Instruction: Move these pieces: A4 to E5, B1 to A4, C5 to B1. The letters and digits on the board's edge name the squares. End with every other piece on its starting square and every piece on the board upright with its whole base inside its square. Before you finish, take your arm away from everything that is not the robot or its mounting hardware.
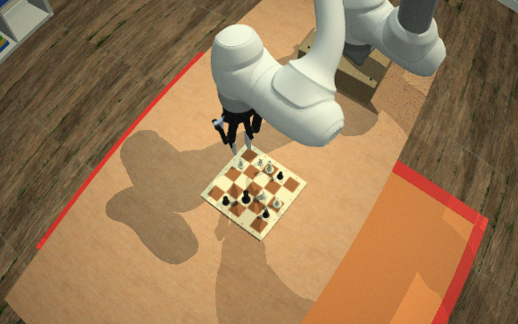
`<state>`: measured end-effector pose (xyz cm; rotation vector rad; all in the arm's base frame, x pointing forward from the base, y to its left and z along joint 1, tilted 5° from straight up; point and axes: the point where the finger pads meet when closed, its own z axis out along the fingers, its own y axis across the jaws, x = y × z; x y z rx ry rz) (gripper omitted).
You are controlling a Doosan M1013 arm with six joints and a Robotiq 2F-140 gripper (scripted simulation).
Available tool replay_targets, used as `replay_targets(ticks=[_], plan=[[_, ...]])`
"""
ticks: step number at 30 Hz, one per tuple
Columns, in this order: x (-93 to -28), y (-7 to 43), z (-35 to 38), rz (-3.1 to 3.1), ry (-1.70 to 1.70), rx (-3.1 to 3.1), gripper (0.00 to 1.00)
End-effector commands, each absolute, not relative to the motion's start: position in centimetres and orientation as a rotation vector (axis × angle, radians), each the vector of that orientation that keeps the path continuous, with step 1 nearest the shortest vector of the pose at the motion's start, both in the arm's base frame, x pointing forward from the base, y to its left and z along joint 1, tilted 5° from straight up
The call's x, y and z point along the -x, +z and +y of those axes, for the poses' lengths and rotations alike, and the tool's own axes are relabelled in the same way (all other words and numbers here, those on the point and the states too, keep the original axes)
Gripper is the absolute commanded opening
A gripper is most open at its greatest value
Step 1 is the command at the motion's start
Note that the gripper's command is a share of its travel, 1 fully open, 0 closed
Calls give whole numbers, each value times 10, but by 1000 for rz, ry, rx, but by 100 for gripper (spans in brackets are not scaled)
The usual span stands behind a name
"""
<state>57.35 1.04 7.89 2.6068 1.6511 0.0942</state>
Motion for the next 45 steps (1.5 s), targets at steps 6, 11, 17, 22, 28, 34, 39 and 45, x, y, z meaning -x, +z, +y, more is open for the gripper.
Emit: replay_targets(ticks=[6,11,17,22,28,34,39,45], plan=[[-574,76,10,1652,95,-2607,22],[-574,72,10,1652,95,-2607,22],[-574,67,10,1652,95,-2607,22],[-575,59,10,1652,95,-2607,22],[-576,49,10,1652,95,-2607,22],[-576,43,10,1652,95,-2607,22],[-577,37,9,1652,95,-2607,22],[-577,31,9,1652,95,-2607,22]])
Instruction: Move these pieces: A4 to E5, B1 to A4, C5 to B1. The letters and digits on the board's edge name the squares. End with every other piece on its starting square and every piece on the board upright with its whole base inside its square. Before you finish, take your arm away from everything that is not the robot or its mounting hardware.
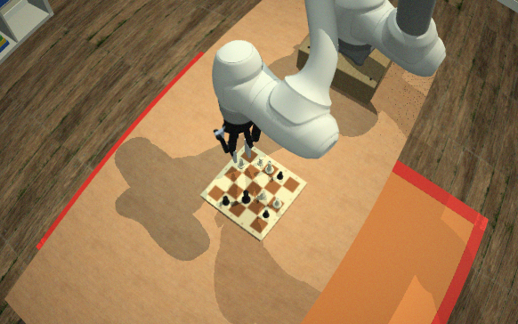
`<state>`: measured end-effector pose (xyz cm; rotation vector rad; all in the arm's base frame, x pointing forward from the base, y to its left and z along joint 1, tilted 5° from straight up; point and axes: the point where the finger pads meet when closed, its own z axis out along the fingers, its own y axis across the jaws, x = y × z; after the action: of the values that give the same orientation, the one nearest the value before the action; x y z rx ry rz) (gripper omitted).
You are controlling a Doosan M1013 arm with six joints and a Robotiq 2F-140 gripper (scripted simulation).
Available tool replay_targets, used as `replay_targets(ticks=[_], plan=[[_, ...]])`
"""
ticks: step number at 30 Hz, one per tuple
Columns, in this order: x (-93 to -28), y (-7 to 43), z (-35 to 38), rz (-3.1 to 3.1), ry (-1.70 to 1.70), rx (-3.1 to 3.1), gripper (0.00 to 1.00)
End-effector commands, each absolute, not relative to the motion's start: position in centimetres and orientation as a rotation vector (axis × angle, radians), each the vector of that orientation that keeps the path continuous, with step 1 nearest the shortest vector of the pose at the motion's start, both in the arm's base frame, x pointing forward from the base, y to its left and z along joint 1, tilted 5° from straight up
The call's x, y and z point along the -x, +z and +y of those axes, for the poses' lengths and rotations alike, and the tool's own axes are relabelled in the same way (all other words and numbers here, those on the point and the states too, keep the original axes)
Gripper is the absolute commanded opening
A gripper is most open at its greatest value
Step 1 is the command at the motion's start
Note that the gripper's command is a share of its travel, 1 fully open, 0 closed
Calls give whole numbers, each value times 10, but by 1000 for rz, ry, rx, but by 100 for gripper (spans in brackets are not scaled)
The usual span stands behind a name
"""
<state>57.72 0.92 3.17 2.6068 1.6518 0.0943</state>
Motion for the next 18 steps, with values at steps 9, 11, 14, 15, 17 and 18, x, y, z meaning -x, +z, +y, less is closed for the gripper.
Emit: replay_targets(ticks=[9,11,14,15,17,18], plan=[[-578,28,9,1652,95,-2607,22],[-578,28,9,1652,95,-2607,22],[-578,27,9,1652,95,-2607,22],[-578,27,9,1652,95,-2607,22],[-578,27,9,1652,95,-2607,22],[-578,27,9,1652,95,-2607,22]])
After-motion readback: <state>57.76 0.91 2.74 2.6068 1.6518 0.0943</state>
